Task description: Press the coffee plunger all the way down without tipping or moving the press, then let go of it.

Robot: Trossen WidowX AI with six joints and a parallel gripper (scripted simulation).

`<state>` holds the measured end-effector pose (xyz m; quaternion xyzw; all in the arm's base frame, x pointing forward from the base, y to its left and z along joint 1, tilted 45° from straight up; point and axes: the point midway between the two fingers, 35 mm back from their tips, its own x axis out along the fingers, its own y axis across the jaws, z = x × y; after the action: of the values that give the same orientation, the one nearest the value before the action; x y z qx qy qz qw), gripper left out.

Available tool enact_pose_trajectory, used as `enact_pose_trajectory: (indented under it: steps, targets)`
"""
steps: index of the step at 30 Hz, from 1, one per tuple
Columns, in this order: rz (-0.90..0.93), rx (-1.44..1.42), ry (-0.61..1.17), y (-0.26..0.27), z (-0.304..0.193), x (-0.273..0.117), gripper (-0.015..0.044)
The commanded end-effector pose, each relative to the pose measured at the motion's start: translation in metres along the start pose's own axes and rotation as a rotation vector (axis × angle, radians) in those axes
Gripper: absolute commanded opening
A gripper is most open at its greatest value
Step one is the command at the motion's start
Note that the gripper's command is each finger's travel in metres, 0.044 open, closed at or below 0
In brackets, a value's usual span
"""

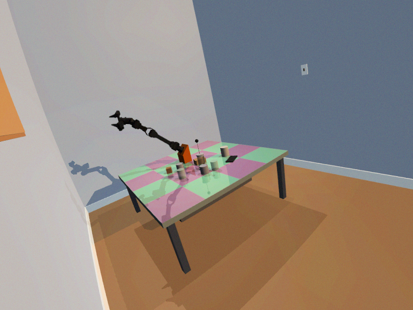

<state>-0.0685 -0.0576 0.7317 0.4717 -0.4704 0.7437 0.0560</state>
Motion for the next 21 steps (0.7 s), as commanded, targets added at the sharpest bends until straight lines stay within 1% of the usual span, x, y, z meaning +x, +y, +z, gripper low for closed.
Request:
enact_pose_trajectory:
  steps: [1, 2, 6, 11, 14, 18, 21]
  targets:
    - [-0.002, -0.005, -0.004, -0.001, 0.001, 0.0, 0.0426]
    - [-0.007, -0.019, -0.017, -0.002, 0.005, -0.002, 0.044]
    - [-0.068, -0.142, -0.137, -0.018, 0.041, -0.017, 0.044]
    - [-0.22, -0.354, -0.323, -0.047, 0.099, -0.058, 0.044]
    - [-0.282, -0.419, -0.403, -0.056, 0.117, -0.08, 0.044]
    - [-0.441, -0.576, -0.504, -0.078, 0.149, -0.121, 0.044]
    - [-0.602, -0.72, -0.567, -0.095, 0.172, -0.164, 0.044]
